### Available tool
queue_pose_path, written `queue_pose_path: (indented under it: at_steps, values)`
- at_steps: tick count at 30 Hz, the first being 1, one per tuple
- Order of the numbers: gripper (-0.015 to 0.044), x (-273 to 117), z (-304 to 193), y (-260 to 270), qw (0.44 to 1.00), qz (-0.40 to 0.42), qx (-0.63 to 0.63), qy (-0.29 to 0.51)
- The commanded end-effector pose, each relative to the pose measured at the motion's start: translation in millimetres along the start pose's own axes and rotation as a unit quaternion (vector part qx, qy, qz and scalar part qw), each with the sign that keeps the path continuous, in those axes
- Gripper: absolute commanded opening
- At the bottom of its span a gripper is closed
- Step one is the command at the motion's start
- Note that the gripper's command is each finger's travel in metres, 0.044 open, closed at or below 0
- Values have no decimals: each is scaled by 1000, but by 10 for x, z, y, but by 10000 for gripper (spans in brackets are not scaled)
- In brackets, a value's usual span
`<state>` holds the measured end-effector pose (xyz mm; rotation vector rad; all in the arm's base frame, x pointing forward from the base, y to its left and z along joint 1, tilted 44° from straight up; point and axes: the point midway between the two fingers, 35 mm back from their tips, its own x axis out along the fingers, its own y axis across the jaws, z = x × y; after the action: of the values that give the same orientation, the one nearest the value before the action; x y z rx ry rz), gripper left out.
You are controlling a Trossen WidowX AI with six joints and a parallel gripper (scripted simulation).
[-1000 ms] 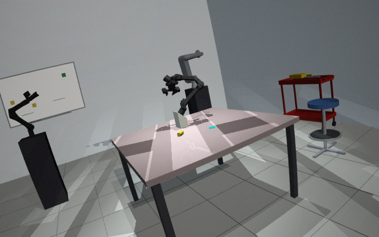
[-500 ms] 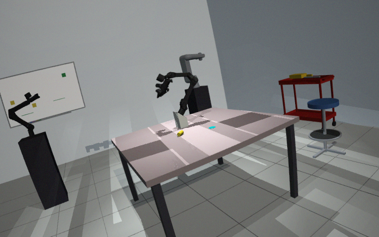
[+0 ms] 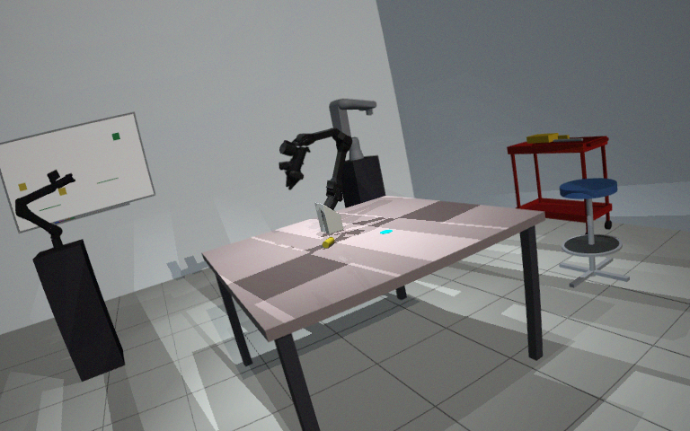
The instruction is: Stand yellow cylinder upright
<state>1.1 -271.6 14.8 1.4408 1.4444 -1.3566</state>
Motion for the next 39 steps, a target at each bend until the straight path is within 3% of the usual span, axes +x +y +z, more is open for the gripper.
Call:
queue_pose_path:
  at_steps: [1, 21, 27, 35, 39]
  values:
    - [309, 70, -39, 389, 997, 30, -65, 21]
    - [309, 672, -1154, 2280, 889, 175, -374, 199]
    - [309, 760, -1240, 2348, 884, 178, -381, 205]
    - [309, 1511, -1688, 2500, 883, 179, -381, 206]
    - [309, 1635, -1776, 2500, 883, 180, -381, 207]
